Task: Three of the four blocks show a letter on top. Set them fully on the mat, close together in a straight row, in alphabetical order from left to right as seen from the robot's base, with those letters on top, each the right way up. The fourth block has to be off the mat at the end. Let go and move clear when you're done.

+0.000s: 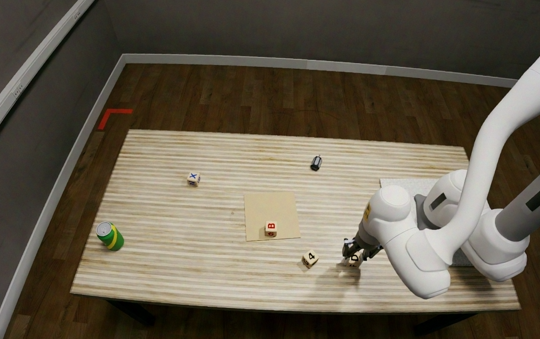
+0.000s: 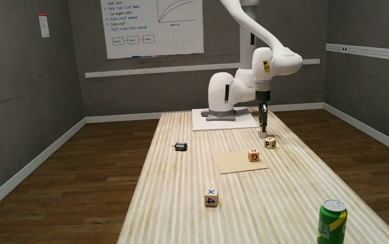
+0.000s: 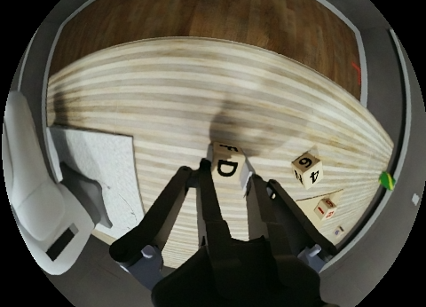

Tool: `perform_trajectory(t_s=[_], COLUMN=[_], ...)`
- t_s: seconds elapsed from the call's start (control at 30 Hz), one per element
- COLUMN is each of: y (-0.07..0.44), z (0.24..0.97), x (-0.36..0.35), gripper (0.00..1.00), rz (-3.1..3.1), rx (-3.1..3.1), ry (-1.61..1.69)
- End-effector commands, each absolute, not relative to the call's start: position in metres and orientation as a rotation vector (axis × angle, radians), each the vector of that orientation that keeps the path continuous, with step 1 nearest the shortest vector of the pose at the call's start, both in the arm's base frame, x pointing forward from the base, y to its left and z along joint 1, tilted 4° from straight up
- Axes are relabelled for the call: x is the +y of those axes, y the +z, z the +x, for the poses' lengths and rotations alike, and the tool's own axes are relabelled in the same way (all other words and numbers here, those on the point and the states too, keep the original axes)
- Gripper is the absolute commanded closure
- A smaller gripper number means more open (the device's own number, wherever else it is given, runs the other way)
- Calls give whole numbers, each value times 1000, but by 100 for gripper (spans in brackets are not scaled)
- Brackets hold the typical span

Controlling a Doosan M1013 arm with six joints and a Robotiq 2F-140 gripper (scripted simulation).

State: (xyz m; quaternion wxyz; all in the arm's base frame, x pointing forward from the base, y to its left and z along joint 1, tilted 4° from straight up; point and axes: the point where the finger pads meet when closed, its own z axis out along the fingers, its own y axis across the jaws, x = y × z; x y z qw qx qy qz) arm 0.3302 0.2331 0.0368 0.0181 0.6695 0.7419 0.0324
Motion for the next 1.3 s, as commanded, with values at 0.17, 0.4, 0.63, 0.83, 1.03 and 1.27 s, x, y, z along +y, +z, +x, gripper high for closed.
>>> perform_trajectory(t_s=[0.17, 0.4, 0.63, 0.83, 1.03, 1.27], y=[37, 37, 37, 37, 38, 61], z=[330, 330, 330, 330, 330, 329], x=[233, 233, 233, 233, 233, 233], gripper=[69, 69, 69, 69, 69, 69], rz=[2080, 2080, 2080, 2080, 2080, 2080], rx=[2304, 2304, 2304, 2304, 2304, 2304], ry=[102, 102, 102, 102, 102, 102])
